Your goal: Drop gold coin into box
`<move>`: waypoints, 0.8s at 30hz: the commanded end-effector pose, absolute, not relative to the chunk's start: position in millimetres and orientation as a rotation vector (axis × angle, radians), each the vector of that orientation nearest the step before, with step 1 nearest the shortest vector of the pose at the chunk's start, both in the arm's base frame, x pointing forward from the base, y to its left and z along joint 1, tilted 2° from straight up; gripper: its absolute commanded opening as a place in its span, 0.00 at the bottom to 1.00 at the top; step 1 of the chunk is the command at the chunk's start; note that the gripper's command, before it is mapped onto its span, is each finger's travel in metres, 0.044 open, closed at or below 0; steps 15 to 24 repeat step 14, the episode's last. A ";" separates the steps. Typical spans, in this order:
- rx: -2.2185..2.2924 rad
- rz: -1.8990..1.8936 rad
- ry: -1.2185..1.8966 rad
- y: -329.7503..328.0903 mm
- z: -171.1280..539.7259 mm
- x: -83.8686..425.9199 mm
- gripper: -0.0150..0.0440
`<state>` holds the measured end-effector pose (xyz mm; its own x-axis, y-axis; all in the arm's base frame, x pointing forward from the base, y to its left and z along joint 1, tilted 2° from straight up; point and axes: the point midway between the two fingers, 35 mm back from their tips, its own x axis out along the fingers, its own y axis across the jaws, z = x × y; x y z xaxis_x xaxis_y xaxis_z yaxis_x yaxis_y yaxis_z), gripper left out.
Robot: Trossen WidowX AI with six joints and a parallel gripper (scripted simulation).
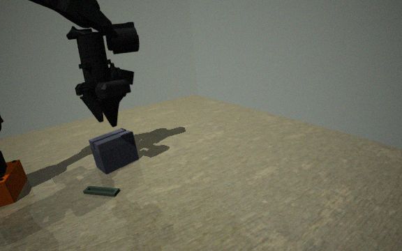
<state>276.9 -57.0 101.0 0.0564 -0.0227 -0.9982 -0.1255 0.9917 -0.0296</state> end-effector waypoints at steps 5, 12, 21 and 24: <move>-0.120 0.077 1.510 -55.4 146.5 271.1 1.00; -0.120 0.077 1.510 -55.4 146.5 271.1 1.00; -0.120 0.077 1.510 -55.4 146.5 271.1 1.00; -0.120 0.077 1.510 -55.4 146.5 271.1 1.00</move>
